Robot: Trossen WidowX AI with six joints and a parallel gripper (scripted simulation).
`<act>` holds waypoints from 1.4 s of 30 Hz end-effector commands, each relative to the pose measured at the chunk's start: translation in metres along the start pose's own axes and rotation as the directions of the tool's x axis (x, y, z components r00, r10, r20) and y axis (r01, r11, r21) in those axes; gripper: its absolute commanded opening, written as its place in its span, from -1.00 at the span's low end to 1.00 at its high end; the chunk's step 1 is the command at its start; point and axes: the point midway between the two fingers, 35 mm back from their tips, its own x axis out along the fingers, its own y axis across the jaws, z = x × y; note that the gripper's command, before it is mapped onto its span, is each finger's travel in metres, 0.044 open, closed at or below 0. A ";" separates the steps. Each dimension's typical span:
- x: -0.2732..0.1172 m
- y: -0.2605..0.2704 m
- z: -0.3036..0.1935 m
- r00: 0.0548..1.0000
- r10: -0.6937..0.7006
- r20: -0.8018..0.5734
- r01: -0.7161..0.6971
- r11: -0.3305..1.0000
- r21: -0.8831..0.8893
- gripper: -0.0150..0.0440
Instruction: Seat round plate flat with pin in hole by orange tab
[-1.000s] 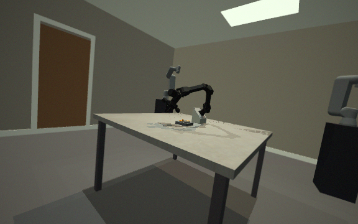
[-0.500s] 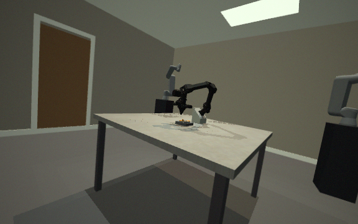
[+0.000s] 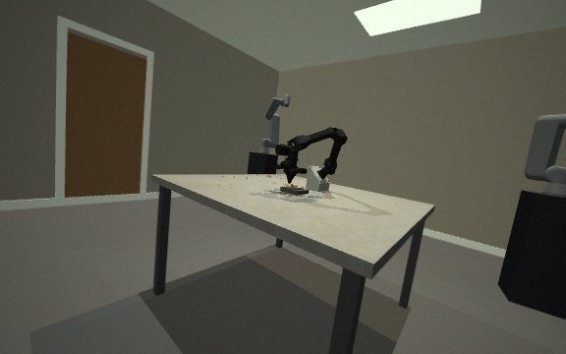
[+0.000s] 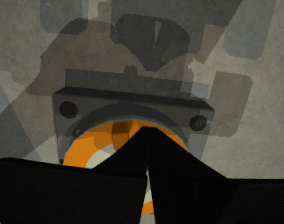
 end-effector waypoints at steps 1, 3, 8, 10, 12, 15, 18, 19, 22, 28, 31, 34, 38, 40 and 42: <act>0.008 -0.001 -0.002 1.000 0.005 0.000 -0.005 1.000 0.012 -0.49; 0.008 0.000 -0.002 1.000 0.005 0.000 -0.005 1.000 0.012 -0.49; 0.008 0.007 -0.002 1.000 0.006 0.000 -0.006 1.000 0.012 -0.49; 0.008 0.011 -0.002 1.000 0.006 0.000 -0.006 1.000 0.012 -0.49; 0.008 0.014 -0.001 1.000 0.006 0.000 -0.006 1.000 0.012 -0.49; 0.009 0.016 -0.001 1.000 0.006 0.000 -0.006 1.000 0.012 -0.49; 0.009 0.019 -0.003 1.000 0.006 -0.001 -0.006 1.000 0.012 -0.49; 0.010 0.019 -0.003 1.000 0.006 -0.001 -0.006 1.000 0.012 -0.49; 0.010 0.022 -0.004 1.000 0.007 -0.001 -0.007 1.000 0.012 -0.49; 0.010 0.026 -0.006 1.000 0.007 -0.001 -0.007 1.000 0.012 -0.49; 0.010 0.029 -0.007 1.000 0.007 -0.001 -0.007 1.000 0.012 -0.49; 0.010 0.031 -0.008 1.000 0.007 -0.001 -0.007 1.000 0.012 -0.49; 0.010 0.035 -0.010 1.000 0.007 -0.001 -0.007 1.000 0.012 -0.49; 0.010 0.036 -0.011 1.000 0.007 -0.001 -0.007 1.000 0.012 -0.49; 0.010 0.037 -0.012 1.000 0.007 -0.001 -0.007 1.000 0.012 -0.49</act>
